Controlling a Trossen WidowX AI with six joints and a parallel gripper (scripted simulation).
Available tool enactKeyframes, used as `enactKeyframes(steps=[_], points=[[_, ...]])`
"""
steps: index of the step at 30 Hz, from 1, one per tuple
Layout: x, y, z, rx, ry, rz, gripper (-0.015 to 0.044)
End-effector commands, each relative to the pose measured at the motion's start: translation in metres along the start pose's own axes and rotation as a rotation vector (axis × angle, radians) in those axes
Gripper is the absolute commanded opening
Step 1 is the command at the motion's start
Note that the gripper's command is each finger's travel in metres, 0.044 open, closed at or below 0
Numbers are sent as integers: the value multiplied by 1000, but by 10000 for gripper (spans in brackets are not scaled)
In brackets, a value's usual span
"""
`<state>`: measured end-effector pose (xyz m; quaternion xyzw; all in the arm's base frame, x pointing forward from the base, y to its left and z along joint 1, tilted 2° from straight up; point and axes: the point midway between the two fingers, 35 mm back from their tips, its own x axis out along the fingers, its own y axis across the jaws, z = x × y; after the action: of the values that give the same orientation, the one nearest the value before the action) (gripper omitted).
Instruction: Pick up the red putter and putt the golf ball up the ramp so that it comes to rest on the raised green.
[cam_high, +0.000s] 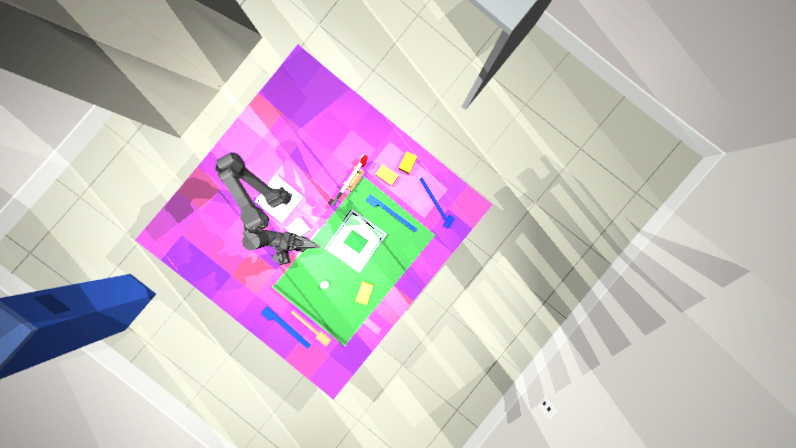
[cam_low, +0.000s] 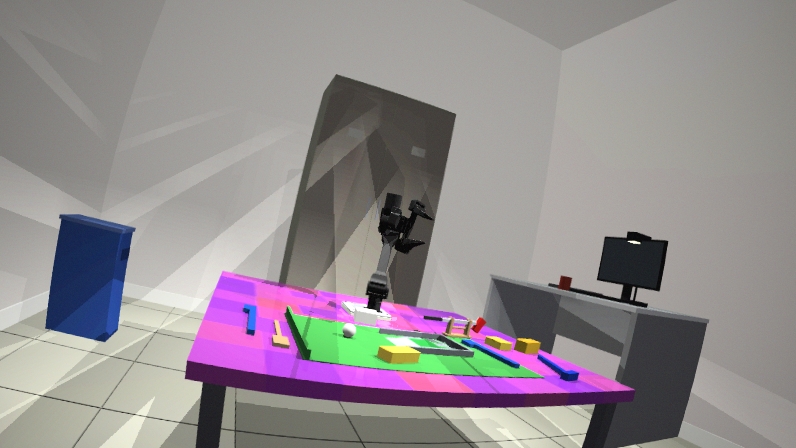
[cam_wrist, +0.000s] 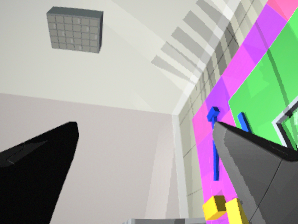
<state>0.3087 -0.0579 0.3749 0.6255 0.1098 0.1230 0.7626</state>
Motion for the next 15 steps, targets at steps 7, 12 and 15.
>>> enactKeyframes(steps=[7, 12, 15], points=[[29, -52, -24, -342, 131, -151, 440], [45, -100, -59, -678, 337, -249, 440], [48, -115, -73, -796, 426, -268, 440]])
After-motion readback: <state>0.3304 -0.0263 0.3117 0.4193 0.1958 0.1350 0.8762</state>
